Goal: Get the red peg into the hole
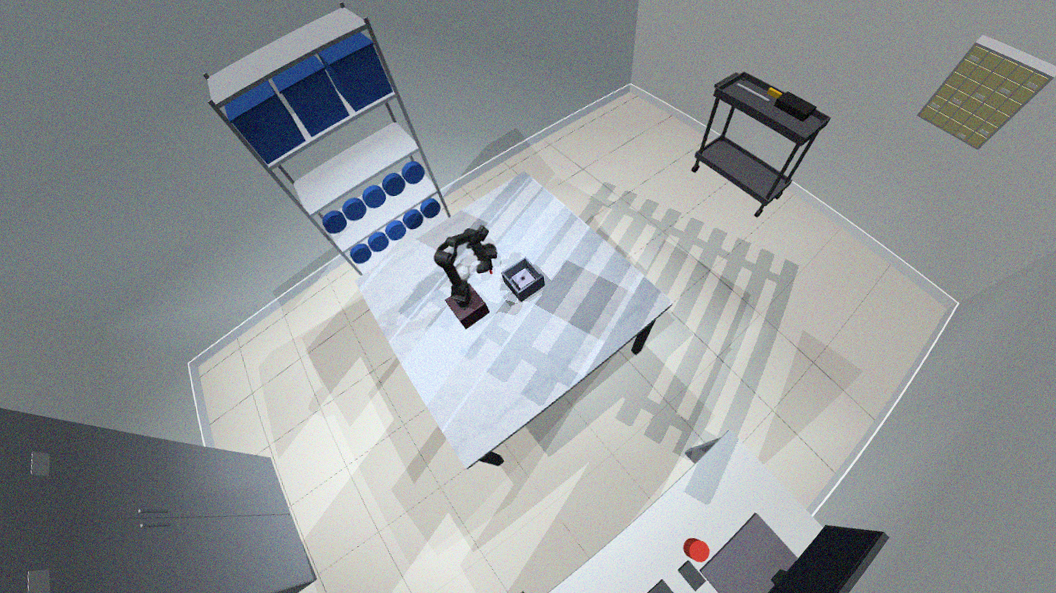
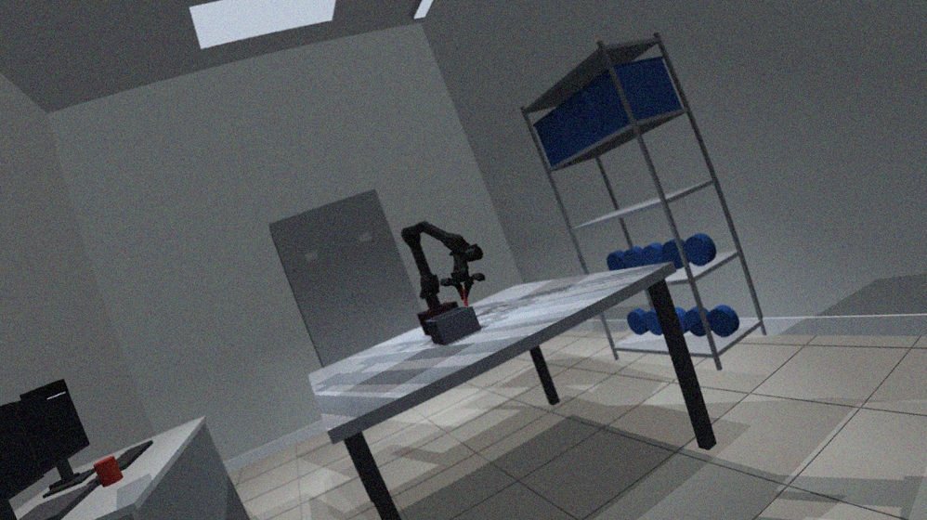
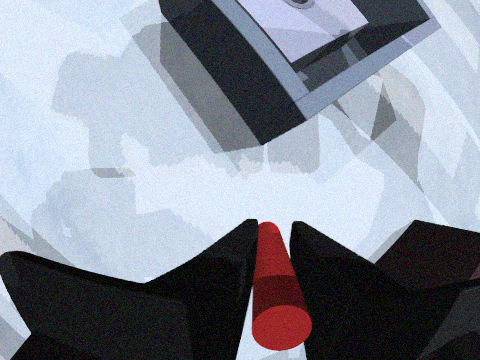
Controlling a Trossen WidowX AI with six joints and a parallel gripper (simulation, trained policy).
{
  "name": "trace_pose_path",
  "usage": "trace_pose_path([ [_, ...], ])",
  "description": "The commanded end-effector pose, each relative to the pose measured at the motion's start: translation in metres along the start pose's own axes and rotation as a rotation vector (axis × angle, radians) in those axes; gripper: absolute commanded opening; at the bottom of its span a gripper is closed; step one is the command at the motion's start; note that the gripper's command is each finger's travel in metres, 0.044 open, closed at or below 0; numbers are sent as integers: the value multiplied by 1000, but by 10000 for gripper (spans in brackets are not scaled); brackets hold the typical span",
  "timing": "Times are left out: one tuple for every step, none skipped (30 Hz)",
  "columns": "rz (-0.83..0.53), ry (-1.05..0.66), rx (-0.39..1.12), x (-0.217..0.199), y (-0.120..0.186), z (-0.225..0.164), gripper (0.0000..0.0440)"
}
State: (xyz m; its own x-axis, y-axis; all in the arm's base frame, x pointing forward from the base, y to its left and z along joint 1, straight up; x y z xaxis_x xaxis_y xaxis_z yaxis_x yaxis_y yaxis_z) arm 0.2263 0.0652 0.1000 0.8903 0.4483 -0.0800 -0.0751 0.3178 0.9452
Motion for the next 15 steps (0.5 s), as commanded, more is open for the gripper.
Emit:
trace_pose_path([
  [12, 3, -14, 4, 7, 10, 0],
  [14, 3, -16, 5, 9, 14, 0],
  [16, 3, -19, 6, 11, 17, 0],
  [17, 3, -21, 7, 12, 21, 0],
  [19, 2, -23, 9, 14, 25, 0],
  [20, 0, -25, 10, 15, 28, 0],
  [21, -1, -27, 11, 16, 32, 0],
  [22, -3, -29, 12, 17, 36, 0],
  [22, -6, -30, 13, 18, 40, 0],
  [22, -8, -30, 14, 19, 45, 0],
  [21, -12, -30, 15, 20, 49, 0],
  [20, -16, -29, 16, 20, 53, 0],
  [18, -20, -28, 16, 20, 57, 0],
  [17, -25, -26, 16, 20, 61, 0],
  [16, -30, -24, 17, 20, 66, 0],
])
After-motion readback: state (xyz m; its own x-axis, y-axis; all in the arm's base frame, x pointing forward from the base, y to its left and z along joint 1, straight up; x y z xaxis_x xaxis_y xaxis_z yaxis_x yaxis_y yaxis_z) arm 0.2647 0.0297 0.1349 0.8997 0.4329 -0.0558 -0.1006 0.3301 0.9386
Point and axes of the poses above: the point midway between the two fingers, 35 mm back from their tips, its own y axis back along the fingers, its own x axis across the jaws, z = x × y, the point moved 6 cm from there along y, back along the fingers, and after that the axes turned 15 degrees about -y, right-handed, at the moved point
